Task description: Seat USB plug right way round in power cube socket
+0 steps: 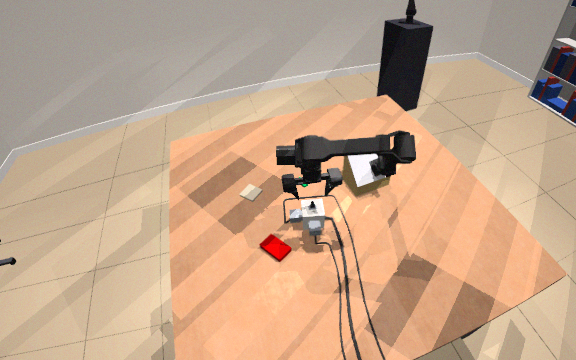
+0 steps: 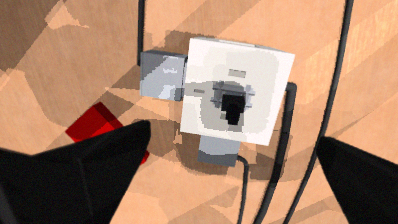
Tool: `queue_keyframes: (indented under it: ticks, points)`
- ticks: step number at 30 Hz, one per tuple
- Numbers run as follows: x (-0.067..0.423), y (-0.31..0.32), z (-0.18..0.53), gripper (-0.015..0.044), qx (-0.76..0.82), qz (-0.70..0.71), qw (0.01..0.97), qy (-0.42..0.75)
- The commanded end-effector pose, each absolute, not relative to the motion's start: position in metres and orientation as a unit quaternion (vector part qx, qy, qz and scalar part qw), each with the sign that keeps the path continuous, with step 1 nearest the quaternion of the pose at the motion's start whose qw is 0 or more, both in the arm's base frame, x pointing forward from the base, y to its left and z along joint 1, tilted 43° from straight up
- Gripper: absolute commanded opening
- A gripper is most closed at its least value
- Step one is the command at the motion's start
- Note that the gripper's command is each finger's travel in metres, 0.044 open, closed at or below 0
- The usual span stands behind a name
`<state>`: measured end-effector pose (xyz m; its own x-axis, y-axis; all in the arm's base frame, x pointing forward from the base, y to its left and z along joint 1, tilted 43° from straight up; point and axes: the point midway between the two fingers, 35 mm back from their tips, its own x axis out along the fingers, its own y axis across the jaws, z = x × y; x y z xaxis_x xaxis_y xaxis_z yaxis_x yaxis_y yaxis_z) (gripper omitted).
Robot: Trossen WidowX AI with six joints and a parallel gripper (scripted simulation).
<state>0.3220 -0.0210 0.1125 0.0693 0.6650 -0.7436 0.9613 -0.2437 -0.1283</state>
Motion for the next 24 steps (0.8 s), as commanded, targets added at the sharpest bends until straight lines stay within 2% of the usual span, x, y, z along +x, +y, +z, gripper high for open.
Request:
queue_keyframes:
  ticks: [1,24]
  points:
    - [0.322,-0.017,0.109,0.0440,0.702,-0.360,0.202,0.581]
    - [0.323,-0.002,0.093,0.0440,0.702,-0.360,0.202,0.581]
